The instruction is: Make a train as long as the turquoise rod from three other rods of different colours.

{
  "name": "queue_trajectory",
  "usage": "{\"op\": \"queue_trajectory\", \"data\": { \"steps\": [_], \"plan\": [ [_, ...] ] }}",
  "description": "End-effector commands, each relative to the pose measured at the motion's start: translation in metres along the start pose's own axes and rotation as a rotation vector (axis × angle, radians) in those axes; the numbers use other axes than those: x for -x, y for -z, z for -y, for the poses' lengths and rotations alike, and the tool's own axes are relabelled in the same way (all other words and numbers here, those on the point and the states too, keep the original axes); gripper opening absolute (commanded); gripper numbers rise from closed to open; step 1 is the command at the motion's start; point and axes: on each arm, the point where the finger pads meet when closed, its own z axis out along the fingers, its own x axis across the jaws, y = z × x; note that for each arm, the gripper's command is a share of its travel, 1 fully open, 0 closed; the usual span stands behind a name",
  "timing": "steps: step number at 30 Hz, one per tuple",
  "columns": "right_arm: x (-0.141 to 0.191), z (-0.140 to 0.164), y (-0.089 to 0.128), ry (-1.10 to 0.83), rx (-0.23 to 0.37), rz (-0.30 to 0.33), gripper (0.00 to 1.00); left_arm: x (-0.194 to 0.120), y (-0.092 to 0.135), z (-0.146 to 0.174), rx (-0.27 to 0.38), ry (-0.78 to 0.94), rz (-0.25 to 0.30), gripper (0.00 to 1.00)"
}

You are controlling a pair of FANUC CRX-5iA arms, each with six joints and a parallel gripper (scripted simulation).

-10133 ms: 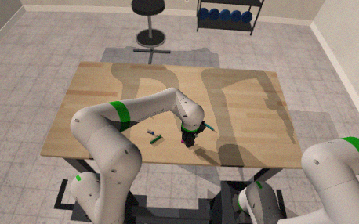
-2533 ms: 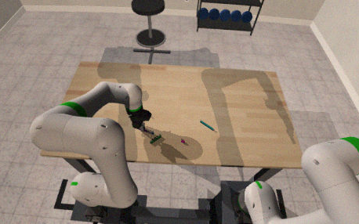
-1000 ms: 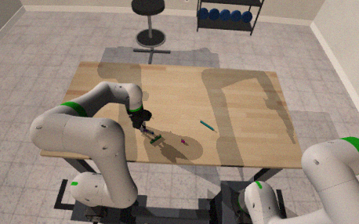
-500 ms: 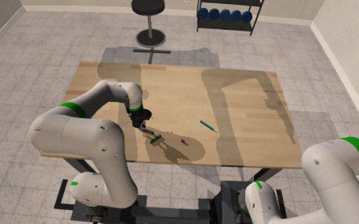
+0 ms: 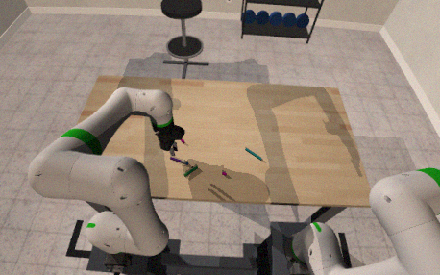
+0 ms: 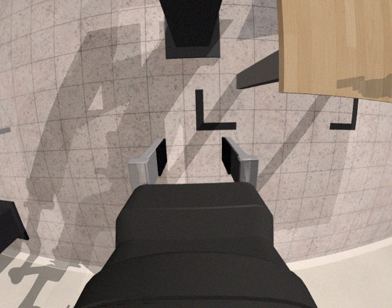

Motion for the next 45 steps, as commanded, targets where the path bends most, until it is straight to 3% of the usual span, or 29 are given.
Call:
{"op": "queue_trajectory", "data": {
  "steps": [1, 10, 11, 34, 45],
  "plan": [
    [0.0, 0.0, 0.001, 0.0, 0.002, 0.0, 1.0, 0.0, 0.012, 0.0, 0.0, 0.0, 0.001, 0.54],
    [0.0, 0.0, 0.001, 0.0, 0.002, 0.0, 1.0, 0.0, 0.02, 0.0, 0.0, 0.0, 0.001, 0.54],
    [0.0, 0.0, 0.001, 0.0, 0.002, 0.0, 1.0, 0.0, 0.02, 0.0, 0.0, 0.0, 0.001, 1.0],
    [0.0, 0.0, 0.001, 0.0, 0.002, 0.0, 1.0, 0.0, 0.022, 0.0, 0.0, 0.0, 0.001, 1.0],
    [0.0, 0.0, 0.001, 0.0, 0.002, 0.0, 1.0, 0.0, 0.053, 0.0, 0.0, 0.0, 0.001, 1.0]
  ]
}}
